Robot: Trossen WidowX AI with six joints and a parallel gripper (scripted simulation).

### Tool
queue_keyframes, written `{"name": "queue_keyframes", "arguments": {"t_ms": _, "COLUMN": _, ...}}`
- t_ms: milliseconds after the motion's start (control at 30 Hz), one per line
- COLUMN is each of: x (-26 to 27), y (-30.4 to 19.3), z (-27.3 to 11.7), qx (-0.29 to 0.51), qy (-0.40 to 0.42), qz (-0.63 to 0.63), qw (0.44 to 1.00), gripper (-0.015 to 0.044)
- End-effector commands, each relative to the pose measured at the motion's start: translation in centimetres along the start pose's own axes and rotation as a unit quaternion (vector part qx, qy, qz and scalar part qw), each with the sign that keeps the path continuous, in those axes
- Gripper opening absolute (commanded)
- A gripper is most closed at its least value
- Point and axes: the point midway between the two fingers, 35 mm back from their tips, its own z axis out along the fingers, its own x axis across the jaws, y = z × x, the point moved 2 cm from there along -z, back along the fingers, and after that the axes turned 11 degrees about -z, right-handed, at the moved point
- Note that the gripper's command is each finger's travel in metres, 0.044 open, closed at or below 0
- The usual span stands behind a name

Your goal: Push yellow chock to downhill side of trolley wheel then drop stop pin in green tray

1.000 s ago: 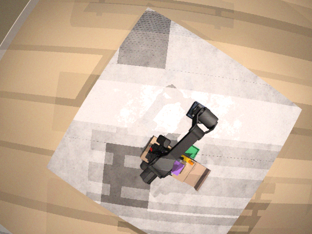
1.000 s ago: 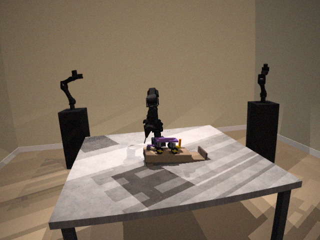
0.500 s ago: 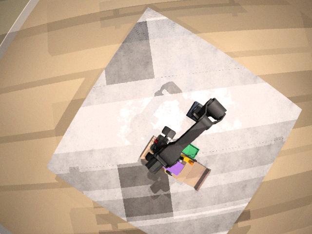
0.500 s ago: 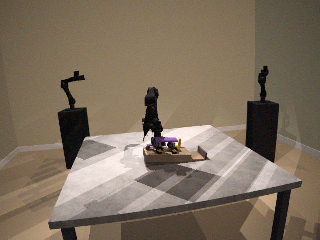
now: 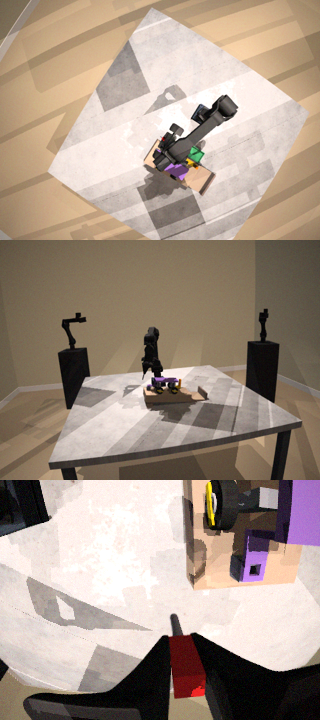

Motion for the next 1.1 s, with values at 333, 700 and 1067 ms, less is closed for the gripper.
{"name": "queue_keyframes", "arguments": {"t_ms": 333, "x": -1.0, "y": 4.7, "z": -0.5, "qx": -0.003, "qy": -0.002, "qz": -0.001, "qw": 1.0, "gripper": 0.0}}
{"name": "queue_keyframes", "arguments": {"t_ms": 700, "x": -1.8, "y": 8.7, "z": -1.0, "qx": -0.005, "qy": -0.002, "qz": -0.001, "qw": 1.0, "gripper": 0.0}}
{"name": "queue_keyframes", "arguments": {"t_ms": 1067, "x": -2.7, "y": 12.8, "z": -1.5, "qx": -0.007, "qy": -0.003, "qz": -0.001, "qw": 1.0, "gripper": 0.0}}
